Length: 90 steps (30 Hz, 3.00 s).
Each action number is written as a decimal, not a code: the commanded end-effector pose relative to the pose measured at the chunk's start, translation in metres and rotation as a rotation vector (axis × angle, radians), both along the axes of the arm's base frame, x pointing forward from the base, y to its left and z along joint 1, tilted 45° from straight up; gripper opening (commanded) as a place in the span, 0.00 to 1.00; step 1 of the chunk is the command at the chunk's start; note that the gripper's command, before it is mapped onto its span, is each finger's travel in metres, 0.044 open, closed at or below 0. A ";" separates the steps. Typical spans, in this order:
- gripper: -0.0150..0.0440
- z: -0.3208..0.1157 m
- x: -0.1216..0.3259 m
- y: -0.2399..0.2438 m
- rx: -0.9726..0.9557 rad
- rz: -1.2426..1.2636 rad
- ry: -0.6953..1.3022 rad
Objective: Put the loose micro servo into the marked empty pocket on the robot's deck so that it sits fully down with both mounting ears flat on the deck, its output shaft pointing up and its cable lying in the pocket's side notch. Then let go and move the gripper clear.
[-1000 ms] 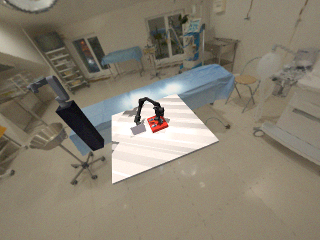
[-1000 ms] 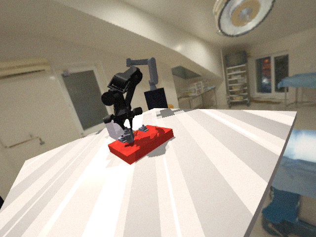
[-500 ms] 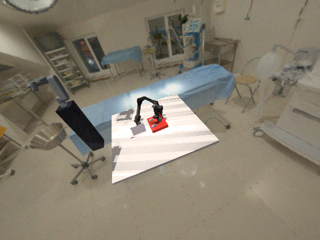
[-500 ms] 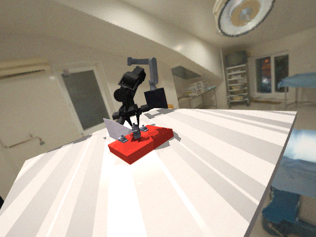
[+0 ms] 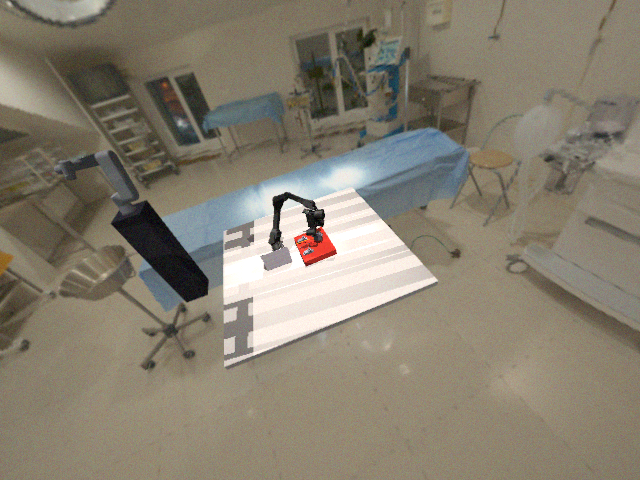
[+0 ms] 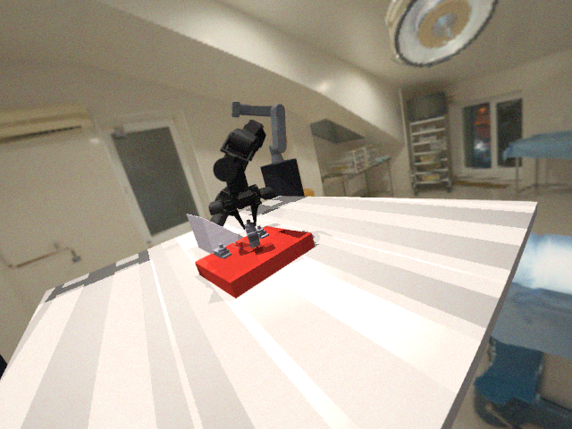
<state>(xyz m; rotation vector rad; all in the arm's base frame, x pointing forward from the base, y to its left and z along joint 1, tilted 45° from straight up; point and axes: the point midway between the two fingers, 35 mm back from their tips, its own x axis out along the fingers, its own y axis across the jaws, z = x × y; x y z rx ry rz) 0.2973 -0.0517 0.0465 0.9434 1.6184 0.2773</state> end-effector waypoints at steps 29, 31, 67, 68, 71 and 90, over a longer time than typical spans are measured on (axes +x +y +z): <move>0.25 0.001 -0.035 -0.001 -0.006 0.305 -0.309; 0.25 0.001 -0.044 -0.001 -0.006 0.305 -0.309; 0.25 -0.017 -0.109 0.011 -0.005 0.340 -0.340; 0.25 -0.017 -0.109 0.011 -0.005 0.340 -0.340; 0.25 -0.017 -0.109 0.011 -0.005 0.340 -0.340; 0.25 -0.018 -0.107 0.013 -0.005 0.340 -0.340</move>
